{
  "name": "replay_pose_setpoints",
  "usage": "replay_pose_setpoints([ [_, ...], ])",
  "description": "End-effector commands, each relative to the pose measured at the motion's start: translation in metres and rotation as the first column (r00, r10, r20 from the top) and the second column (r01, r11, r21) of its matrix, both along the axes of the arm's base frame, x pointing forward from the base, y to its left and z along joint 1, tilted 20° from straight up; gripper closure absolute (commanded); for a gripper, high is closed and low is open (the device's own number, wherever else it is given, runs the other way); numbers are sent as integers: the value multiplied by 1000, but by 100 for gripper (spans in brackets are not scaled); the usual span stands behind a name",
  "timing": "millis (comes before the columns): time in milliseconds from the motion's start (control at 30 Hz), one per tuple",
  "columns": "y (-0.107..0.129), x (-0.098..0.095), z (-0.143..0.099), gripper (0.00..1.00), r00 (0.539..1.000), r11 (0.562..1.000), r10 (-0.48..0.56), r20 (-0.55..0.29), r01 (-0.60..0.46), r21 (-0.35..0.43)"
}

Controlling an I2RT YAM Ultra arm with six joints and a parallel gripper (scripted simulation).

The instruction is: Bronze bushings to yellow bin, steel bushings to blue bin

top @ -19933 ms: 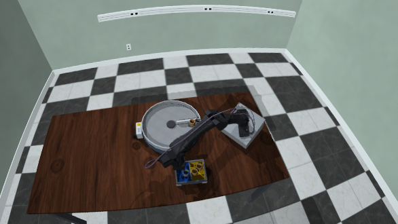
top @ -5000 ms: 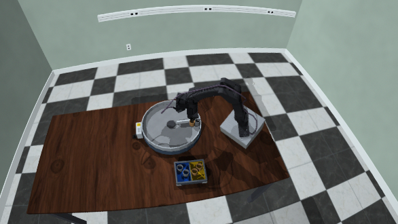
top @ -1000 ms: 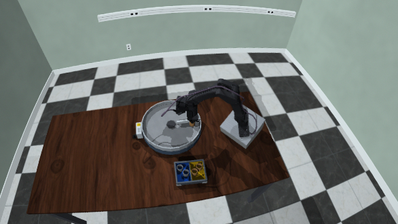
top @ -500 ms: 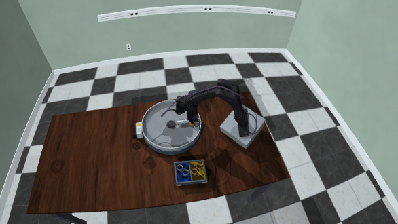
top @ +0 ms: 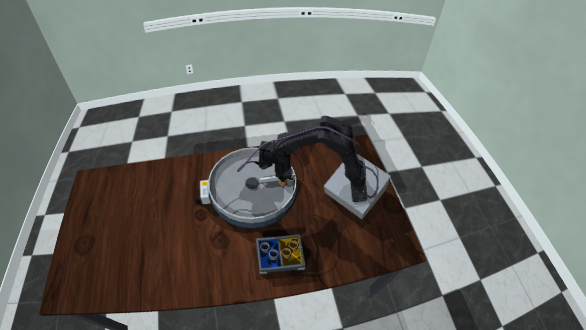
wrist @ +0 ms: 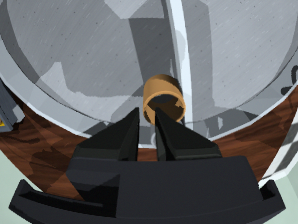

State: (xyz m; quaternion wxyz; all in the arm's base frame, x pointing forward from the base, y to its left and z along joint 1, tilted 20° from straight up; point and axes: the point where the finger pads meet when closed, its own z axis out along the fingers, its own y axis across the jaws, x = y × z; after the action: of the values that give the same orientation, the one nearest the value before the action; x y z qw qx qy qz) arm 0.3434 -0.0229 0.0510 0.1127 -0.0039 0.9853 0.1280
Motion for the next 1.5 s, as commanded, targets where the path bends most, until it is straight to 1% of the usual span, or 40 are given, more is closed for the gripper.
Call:
replay_pose_setpoints([
  [0,-5,1,2,86,1000,1000,-16,23,16,-1],
  [1200,-5,0,2,86,1000,1000,-16,20,16,-1],
  [1300,-5,1,3,86,1000,1000,-15,25,16,-2],
  [1333,-8,11,12,86,998,1000,-15,56,15,-9],
  [1467,-6,3,5,86,999,1000,-13,36,13,-4],
])
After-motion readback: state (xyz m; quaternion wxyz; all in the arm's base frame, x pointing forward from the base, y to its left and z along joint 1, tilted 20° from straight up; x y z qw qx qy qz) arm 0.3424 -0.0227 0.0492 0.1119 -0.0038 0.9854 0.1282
